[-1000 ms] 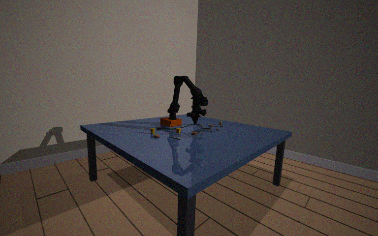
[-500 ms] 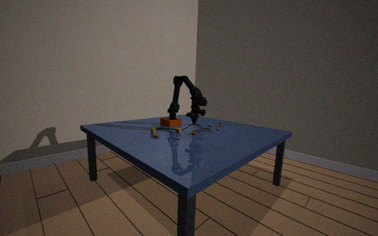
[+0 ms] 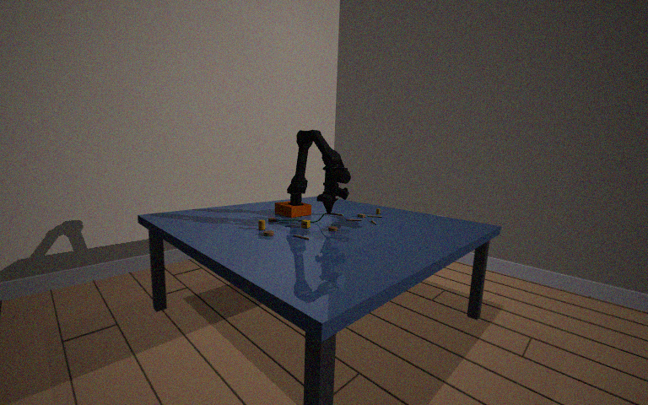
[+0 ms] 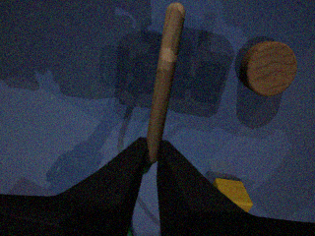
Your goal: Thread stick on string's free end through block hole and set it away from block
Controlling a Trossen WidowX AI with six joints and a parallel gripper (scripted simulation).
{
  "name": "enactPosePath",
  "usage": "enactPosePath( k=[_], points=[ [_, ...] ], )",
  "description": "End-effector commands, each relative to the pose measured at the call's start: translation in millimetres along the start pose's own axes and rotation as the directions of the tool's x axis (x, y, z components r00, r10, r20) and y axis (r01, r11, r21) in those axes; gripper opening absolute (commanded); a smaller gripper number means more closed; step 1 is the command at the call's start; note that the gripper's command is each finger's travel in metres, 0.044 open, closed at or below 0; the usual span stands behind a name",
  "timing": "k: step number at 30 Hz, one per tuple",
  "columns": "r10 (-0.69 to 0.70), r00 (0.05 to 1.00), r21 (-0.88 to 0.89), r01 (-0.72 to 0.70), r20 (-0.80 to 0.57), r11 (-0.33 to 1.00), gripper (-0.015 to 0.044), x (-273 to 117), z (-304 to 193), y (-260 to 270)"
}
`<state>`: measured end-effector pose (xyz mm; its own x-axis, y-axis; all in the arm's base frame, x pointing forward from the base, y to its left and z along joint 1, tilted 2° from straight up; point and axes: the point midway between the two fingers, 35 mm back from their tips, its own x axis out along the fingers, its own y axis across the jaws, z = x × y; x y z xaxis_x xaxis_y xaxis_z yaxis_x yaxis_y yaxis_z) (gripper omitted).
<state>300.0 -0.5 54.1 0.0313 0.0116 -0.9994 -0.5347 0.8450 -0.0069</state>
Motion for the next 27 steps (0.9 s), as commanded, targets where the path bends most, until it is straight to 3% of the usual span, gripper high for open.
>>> enactPosePath(
  k=[1,27],
  points=[
    [0.010,1.000,-0.030,-0.010,-0.008,0.999,0.0000,0.9,-5.1,-2.7],
    [0.051,0.998,-0.283,-0.057,-0.031,0.957,0.0000,2.2,-32.9,-24.0]
  ],
)
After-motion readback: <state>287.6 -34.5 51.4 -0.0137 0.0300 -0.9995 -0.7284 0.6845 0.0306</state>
